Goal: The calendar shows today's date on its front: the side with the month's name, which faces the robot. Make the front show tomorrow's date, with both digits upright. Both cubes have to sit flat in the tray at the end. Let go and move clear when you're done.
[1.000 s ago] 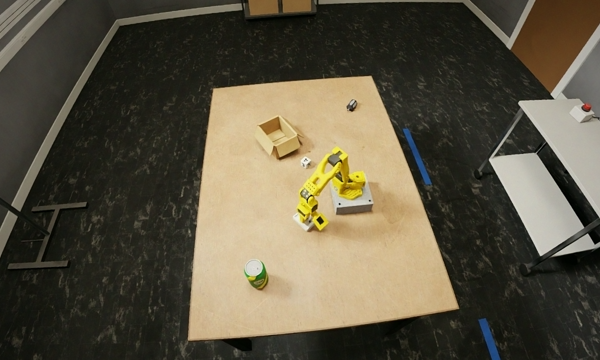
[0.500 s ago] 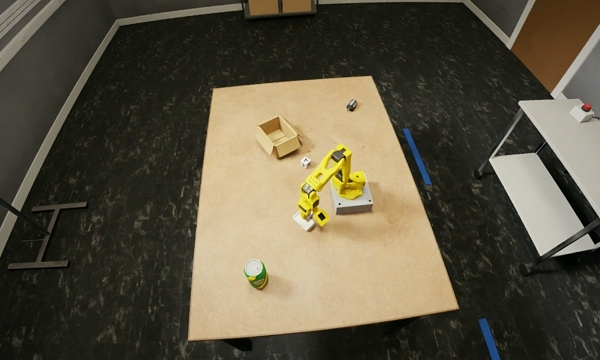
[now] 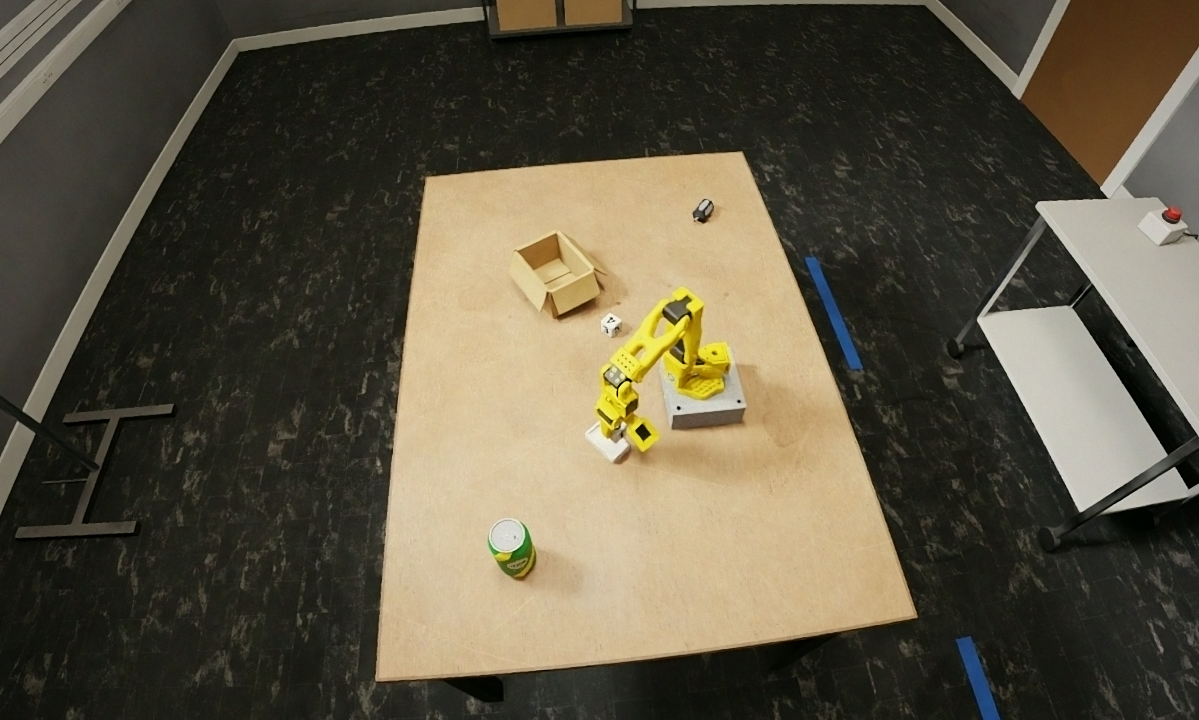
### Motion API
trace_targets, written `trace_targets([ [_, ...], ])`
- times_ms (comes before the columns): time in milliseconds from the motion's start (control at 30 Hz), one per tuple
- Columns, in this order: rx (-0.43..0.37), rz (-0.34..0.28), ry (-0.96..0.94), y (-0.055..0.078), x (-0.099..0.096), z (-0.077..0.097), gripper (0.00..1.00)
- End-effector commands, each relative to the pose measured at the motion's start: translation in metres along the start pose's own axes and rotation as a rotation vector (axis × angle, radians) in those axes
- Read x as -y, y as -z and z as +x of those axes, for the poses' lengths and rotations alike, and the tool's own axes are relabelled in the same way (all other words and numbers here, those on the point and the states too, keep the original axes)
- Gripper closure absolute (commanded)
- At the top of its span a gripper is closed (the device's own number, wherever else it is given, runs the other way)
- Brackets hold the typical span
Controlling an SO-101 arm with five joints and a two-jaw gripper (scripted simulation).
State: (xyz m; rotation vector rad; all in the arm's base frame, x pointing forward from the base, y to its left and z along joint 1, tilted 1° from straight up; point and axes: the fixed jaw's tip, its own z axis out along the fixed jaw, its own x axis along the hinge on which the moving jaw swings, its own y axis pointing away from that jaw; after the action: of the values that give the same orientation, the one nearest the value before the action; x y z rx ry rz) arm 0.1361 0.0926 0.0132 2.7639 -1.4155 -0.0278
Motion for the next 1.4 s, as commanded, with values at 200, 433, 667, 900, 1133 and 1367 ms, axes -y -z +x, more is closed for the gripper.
trace_targets([
  [200, 0.001, 0.023, 0.003, -0.004, 0.003, -0.001, 1.00],
  [433, 0.001, 0.023, 0.003, -0.010, 0.003, -0.002, 1.00],
  [667, 0.001, 0.023, 0.003, -0.012, 0.003, -0.002, 1.00],
  [900, 0.001, 0.018, 0.003, -0.012, 0.002, -0.001, 1.00],
  [1133, 0.001, 0.018, 0.003, -0.012, 0.002, -0.001, 1.00],
  [1367, 0.001, 0.018, 0.003, -0.012, 0.002, -0.001, 1.00],
])
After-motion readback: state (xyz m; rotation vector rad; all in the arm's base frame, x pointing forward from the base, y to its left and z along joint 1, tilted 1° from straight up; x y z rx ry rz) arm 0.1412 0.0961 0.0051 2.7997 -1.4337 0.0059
